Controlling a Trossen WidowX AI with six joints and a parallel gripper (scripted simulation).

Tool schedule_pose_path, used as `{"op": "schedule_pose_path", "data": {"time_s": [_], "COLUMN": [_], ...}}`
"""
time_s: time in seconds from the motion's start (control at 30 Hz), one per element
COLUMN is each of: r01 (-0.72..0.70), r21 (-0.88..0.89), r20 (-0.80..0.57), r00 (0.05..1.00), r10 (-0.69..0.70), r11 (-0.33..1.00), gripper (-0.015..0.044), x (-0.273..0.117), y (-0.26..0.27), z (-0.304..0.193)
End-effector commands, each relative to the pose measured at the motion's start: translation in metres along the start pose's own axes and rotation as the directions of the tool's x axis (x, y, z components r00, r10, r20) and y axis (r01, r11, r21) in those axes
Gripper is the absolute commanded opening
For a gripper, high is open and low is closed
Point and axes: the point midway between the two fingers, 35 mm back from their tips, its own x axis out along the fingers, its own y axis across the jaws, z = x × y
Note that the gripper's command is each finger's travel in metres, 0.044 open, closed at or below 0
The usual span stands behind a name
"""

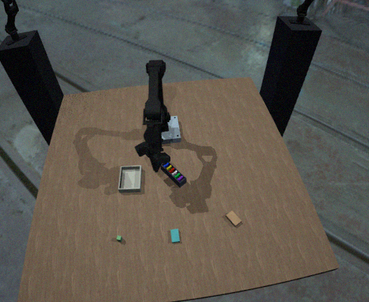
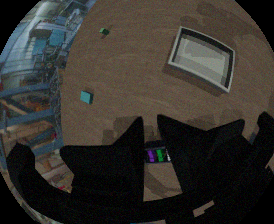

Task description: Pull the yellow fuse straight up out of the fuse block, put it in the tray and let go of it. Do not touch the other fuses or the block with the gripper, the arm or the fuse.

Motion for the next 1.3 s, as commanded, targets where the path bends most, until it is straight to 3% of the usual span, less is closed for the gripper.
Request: {"op": "schedule_pose_path", "data": {"time_s": [0.0,1.27], "r01": [0.352,0.372], "r21": [-0.288,-0.31], "r20": [-0.245,-0.255], "r00": [0.872,0.854], "r10": [-0.424,-0.453], "r11": [0.89,0.875], "gripper": [0.0074,0.0074], "x": [0.008,0.024], "y": [-0.04,-0.057], "z": [-0.07,-0.085]}}
